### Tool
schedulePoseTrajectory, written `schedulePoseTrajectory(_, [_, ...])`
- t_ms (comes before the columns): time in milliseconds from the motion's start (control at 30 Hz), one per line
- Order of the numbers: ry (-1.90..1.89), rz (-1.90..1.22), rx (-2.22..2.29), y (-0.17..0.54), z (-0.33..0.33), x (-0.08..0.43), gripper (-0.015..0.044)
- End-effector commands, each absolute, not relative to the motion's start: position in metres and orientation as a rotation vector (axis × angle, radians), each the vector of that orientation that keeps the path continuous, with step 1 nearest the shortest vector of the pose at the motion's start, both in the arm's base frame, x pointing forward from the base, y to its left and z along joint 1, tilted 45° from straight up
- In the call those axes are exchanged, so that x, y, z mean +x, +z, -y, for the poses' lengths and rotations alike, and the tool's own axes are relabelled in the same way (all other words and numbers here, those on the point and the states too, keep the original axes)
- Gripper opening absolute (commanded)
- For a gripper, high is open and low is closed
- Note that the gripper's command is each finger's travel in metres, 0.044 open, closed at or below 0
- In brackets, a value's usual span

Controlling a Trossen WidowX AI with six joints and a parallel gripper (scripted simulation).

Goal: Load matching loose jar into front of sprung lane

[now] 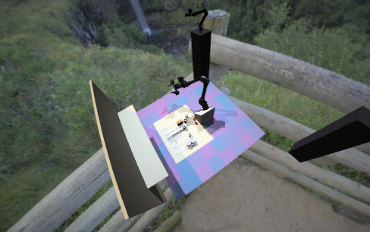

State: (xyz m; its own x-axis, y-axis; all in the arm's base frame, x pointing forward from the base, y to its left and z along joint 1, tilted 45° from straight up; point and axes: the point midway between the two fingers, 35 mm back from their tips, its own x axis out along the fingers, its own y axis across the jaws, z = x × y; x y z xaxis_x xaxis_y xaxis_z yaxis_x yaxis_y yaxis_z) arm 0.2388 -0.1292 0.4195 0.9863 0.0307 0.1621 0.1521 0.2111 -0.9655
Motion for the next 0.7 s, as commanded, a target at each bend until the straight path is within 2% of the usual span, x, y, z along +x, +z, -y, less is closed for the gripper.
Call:
schedulePoseTrajectory(0, [-0.085, 0.155, -1.350, 0.419, 0.130, 0.240, 0.0426])
schedulePoseTrajectory(233, [-0.087, -0.041, -0.936, 0.364, 0.162, 0.285, 0.0440])
schedulePoseTrajectory(467, [-0.126, -0.440, -0.456, 0.253, 0.174, 0.332, 0.0440])
schedulePoseTrajectory(667, [-0.231, -0.846, -0.212, 0.153, 0.158, 0.335, 0.0440])
